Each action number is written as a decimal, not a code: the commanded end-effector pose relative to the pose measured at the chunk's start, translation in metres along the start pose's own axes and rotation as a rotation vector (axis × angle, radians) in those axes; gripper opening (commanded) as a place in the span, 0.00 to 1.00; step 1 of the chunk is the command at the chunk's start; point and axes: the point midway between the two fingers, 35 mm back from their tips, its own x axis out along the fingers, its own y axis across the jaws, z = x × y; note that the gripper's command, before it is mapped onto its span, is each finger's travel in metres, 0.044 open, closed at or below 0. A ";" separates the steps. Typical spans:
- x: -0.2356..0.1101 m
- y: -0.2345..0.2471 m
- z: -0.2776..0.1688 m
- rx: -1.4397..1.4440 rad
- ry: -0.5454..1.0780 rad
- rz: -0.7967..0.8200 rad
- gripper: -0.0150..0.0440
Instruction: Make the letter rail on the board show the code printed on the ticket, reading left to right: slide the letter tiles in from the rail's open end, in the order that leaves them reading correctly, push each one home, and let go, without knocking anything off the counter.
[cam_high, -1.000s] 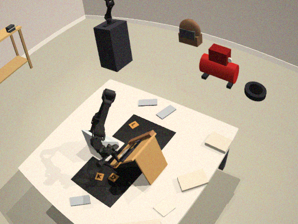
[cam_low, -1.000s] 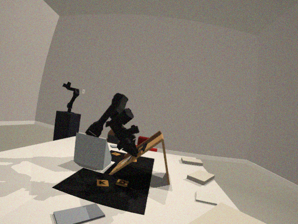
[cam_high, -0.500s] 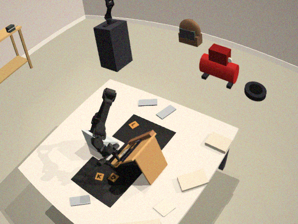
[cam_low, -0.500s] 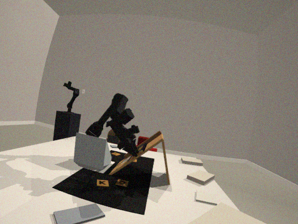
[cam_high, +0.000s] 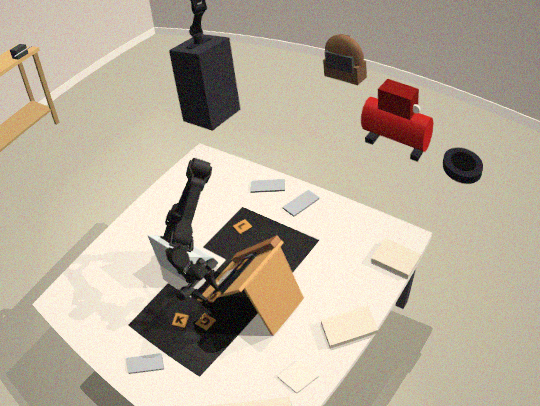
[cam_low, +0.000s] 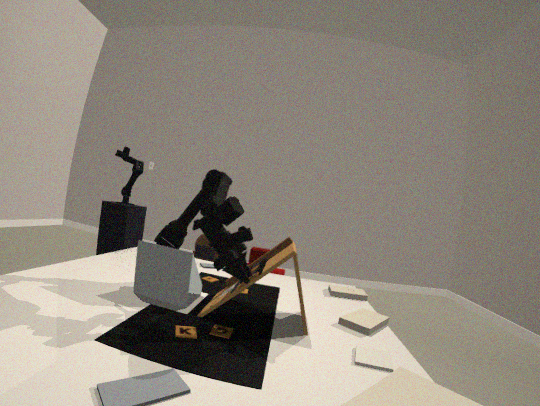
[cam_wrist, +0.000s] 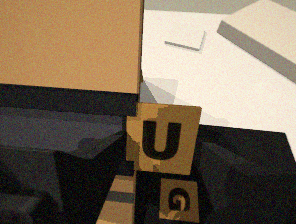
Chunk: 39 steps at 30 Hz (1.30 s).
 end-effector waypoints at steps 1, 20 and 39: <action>0.000 0.003 -0.002 0.007 0.003 -0.003 0.25; 0.000 0.012 -0.002 0.007 0.003 -0.002 0.25; 0.000 0.022 -0.002 0.008 0.003 -0.002 0.25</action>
